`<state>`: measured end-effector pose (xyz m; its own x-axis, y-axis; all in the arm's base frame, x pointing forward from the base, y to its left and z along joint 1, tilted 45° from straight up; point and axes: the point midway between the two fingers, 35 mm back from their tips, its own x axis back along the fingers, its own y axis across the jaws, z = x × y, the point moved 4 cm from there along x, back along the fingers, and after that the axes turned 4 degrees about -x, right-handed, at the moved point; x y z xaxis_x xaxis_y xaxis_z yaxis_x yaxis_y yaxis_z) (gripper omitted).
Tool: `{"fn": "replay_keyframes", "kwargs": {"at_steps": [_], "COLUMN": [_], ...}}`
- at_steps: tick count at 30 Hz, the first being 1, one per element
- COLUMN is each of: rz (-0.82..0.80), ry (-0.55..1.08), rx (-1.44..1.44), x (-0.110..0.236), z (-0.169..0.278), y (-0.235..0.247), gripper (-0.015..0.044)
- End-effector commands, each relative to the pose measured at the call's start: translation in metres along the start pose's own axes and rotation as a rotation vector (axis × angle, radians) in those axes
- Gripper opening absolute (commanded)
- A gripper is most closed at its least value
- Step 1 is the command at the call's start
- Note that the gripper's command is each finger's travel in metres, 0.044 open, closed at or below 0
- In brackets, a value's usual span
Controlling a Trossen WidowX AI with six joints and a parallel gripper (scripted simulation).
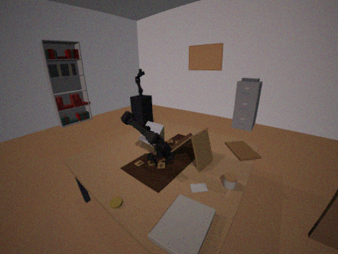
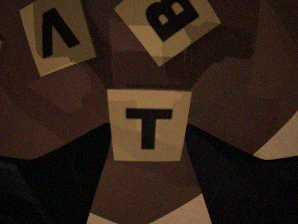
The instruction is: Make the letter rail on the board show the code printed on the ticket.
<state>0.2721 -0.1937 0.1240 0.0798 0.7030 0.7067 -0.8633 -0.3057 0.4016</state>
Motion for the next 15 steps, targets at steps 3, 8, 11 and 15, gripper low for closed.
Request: {"fn": "replay_keyframes", "kwargs": {"at_steps": [3,8,11,15], "rz": [-0.003,-0.003,0.005,0.041], "ry": [0.003,0.003,0.002,0.017], "rx": [-0.004,-0.004,-0.003,-0.029], "x": [0.0044,0.0073,0.0058,0.0108], "z": [0.0001,-0.0004,-0.0005,0.0031], "y": [0.0000,-0.0004,-0.0013,-0.0055], "gripper": [0.0000,0.0000,0.0000,0.0000]}}
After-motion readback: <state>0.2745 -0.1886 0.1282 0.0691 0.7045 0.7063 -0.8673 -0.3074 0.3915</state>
